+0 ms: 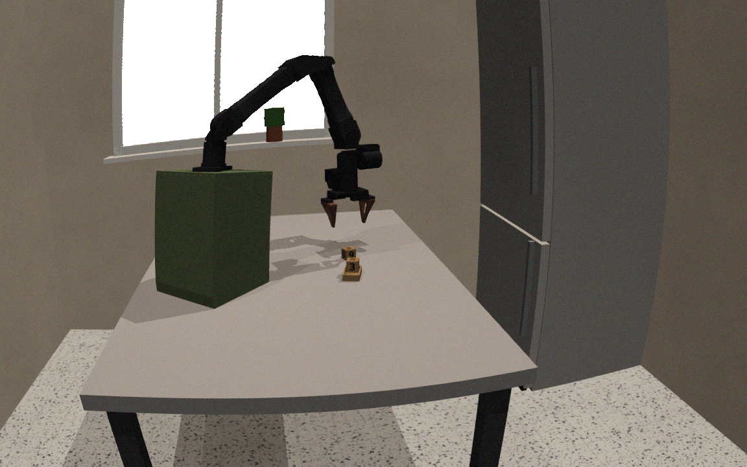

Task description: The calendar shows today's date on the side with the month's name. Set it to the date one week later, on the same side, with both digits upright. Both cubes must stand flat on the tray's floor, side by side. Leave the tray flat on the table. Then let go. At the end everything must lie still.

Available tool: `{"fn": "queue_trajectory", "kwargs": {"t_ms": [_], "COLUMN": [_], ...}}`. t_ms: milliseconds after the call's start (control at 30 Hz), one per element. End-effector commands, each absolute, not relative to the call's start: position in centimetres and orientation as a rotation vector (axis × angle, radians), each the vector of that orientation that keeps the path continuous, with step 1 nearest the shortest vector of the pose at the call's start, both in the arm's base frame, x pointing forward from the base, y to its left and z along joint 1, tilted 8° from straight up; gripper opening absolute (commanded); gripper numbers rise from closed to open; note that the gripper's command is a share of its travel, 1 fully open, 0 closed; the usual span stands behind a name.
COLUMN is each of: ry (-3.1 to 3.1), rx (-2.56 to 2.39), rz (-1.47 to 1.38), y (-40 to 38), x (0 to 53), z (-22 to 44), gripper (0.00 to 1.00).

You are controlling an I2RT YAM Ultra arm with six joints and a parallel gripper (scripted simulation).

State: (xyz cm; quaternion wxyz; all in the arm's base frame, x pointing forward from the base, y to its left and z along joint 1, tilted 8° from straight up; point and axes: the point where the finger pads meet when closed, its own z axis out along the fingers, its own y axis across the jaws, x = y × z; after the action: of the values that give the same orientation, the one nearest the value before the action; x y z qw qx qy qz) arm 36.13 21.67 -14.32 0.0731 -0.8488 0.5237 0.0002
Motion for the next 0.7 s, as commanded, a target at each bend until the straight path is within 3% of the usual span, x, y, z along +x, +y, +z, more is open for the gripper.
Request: {"fn": "queue_trajectory", "kwargs": {"t_ms": [0,667], "ry": [1.617,2.393], "rx": [-2.512,-1.802], "rz": [0.001,0.081], "y": [21.76,21.75], "x": [36.36,36.32], "z": [-13.9,-14.09], "gripper": [1.0,1.0]}}
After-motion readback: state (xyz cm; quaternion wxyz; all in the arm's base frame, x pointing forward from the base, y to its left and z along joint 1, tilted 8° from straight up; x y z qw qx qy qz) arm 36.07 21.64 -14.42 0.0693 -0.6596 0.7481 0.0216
